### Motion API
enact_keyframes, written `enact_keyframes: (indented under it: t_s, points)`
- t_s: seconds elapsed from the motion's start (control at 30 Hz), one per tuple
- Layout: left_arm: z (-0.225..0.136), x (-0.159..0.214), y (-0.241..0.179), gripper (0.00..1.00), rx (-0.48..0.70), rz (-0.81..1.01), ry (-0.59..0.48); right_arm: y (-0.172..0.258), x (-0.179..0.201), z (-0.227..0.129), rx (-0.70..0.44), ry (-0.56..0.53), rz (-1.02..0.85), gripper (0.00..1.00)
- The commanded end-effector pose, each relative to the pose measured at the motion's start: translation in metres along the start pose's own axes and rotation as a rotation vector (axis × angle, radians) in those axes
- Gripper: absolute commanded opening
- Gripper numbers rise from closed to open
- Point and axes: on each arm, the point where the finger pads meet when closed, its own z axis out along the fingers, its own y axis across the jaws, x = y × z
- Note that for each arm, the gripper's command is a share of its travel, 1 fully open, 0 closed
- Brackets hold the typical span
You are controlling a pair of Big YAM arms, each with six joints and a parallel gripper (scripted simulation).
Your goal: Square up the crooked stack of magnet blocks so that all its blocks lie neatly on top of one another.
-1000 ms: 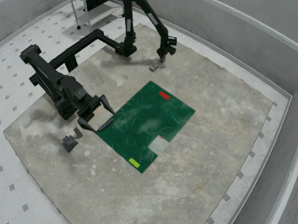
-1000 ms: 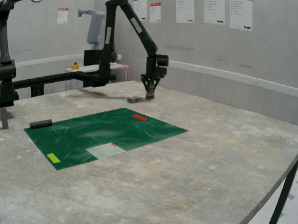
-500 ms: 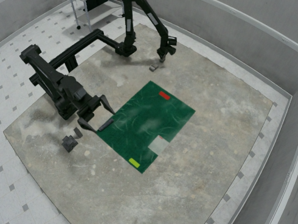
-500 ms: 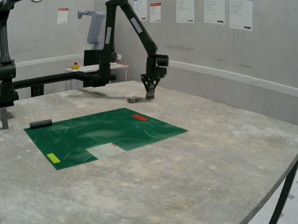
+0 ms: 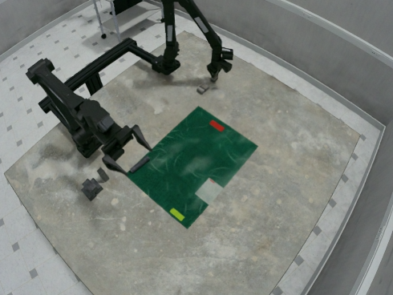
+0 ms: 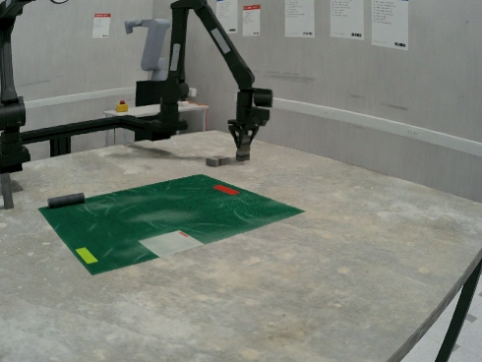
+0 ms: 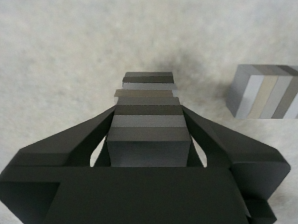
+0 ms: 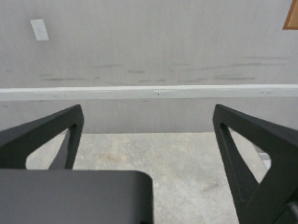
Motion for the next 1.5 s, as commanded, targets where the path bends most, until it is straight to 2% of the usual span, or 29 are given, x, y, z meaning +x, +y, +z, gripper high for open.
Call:
enact_keyframes:
  t_s: [0.0,0.83,0.87,1.4,1.47]
  points:
    - [-0.005,-0.008,0.005,0.47,-0.004,0.007,-0.014,-0.006,-0.022,0.003,0.01,-0.025,0.014,1.0]
    - [-0.005,-0.008,0.005,0.47,-0.004,0.007,-0.014,-0.006,-0.022,0.003,0.01,-0.025,0.014,1.0]
    - [-0.005,-0.008,0.005,0.79,-0.004,0.007,-0.014,-0.006,-0.022,0.003,0.01,-0.025,0.014,1.0]
    - [-0.005,-0.008,0.005,0.79,-0.004,0.006,-0.014,-0.006,-0.022,0.003,0.01,-0.025,0.014,1.0]
    - [0.014,-0.001,0.001,0.79,0.002,0.008,-0.005,-0.006,-0.022,0.003,0.01,-0.025,0.014,1.0]
